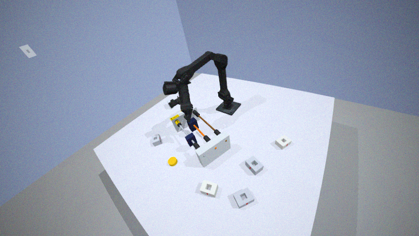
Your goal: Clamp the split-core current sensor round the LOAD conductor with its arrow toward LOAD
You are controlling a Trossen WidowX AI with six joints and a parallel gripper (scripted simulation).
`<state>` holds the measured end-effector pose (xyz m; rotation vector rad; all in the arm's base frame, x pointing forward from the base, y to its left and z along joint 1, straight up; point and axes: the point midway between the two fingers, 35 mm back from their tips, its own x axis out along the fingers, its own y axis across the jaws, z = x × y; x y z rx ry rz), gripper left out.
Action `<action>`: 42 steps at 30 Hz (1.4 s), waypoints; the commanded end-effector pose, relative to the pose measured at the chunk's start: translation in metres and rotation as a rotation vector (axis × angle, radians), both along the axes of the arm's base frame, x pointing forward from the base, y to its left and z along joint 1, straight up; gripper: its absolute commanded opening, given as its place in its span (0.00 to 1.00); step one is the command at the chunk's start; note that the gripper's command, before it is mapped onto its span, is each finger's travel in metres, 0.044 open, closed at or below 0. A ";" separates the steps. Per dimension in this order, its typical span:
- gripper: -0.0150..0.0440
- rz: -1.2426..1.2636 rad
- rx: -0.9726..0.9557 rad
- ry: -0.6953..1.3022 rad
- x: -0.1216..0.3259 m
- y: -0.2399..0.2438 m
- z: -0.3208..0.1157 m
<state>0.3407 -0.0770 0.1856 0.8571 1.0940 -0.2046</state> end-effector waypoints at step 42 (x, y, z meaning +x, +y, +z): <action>1.00 0.760 -0.501 -0.616 -0.048 -0.022 0.010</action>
